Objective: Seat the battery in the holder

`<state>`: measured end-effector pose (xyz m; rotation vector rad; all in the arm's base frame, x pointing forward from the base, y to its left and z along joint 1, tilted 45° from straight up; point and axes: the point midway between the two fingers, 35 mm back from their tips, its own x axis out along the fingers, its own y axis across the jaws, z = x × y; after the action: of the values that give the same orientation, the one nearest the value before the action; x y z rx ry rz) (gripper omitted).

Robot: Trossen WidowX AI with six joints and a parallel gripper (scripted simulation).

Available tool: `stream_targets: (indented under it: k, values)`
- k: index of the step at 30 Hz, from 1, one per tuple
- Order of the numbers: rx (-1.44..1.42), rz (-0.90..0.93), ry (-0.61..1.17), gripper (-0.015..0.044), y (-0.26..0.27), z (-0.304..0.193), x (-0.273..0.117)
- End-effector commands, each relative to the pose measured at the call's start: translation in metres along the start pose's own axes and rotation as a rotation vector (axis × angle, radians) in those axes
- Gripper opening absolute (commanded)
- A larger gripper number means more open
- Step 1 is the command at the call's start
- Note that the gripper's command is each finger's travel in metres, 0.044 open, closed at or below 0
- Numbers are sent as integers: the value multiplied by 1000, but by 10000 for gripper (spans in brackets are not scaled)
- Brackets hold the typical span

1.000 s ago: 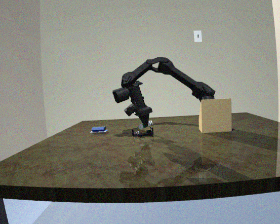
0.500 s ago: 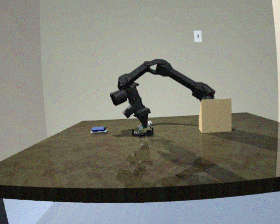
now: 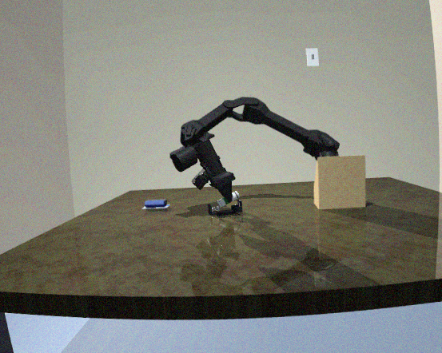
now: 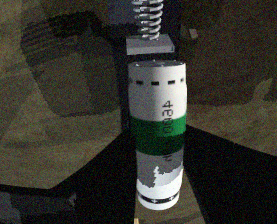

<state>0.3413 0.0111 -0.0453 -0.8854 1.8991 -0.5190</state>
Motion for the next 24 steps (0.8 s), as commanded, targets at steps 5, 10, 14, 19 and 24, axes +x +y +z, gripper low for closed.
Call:
stream_targets:
  k: [5, 10, 14, 19, 24]
  values:
    - [9, 4, 45, 76, 1, 2, 4]
    - [12, 4, 70, 76, 1, 3, 5]
    - [15, 3, 90, 76, 1, 4, 6]
    - [17, 3, 103, 76, 0, 4, 7]
    - [17, 4, 96, 76, 0, 8, 6]
